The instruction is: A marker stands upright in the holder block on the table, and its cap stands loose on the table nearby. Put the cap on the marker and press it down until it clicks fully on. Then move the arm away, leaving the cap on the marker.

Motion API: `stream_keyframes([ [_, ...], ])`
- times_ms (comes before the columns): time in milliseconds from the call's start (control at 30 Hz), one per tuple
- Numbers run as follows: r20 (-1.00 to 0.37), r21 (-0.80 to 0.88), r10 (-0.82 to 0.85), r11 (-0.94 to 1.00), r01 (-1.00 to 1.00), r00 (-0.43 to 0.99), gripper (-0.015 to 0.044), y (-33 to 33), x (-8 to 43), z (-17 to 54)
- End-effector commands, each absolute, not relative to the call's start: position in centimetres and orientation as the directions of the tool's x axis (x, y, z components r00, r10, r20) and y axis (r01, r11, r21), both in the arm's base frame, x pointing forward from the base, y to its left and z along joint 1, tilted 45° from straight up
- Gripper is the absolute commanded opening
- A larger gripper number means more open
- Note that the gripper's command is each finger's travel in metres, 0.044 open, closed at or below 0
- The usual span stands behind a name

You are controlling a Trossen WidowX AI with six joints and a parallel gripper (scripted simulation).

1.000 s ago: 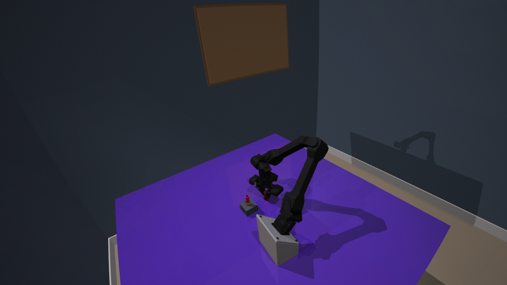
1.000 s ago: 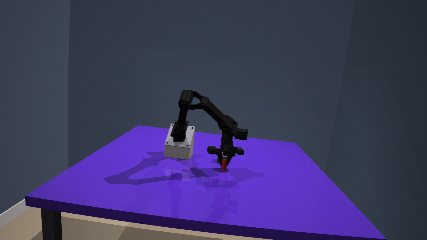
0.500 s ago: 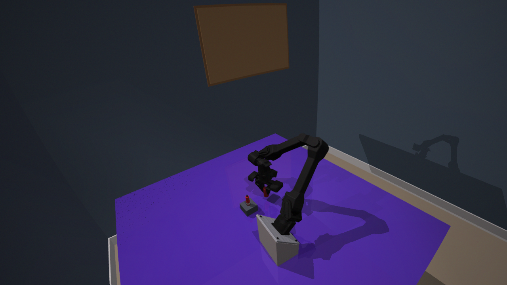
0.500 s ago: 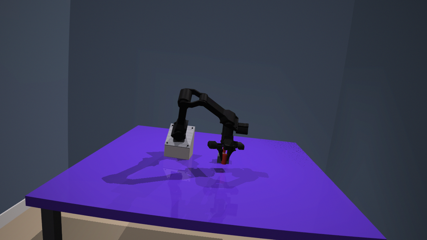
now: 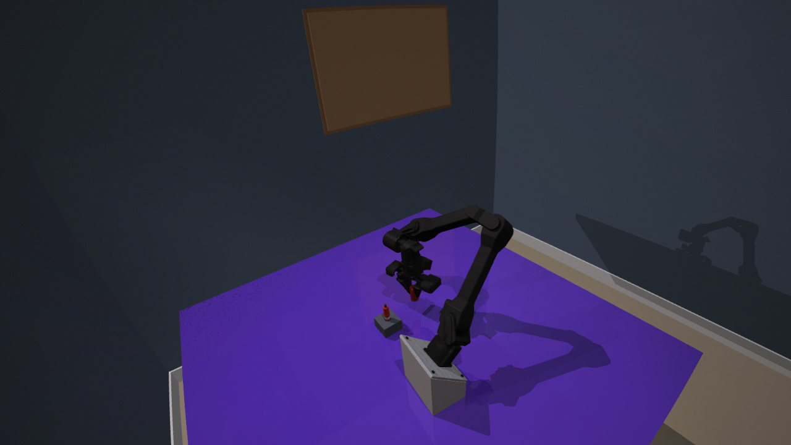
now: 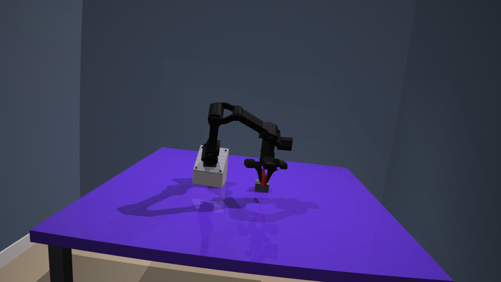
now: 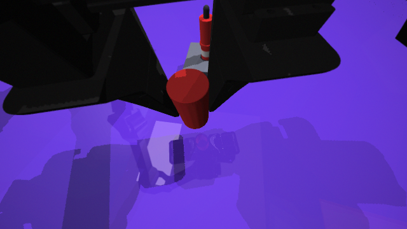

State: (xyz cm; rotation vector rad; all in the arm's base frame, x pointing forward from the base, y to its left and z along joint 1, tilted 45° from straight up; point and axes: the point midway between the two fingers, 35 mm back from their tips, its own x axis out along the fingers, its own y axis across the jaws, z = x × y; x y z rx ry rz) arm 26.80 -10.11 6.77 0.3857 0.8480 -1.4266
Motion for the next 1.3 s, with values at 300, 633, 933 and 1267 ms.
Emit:
stream_keyframes([
  [300,-0.725,-0.232,-0.686,0.158,0.960,-0.062,0.0000,-5.8,27.8,5.7],
  [633,-0.728,-0.232,-0.682,0.159,0.959,-0.063,0.0000,-2.5,27.8,4.8],
  [933,-0.724,-0.235,-0.686,0.156,0.960,-0.066,0.0000,0.4,27.5,4.0],
  [1267,-0.716,-0.237,-0.695,0.150,0.960,-0.068,0.0000,2.7,27.0,3.4],
])
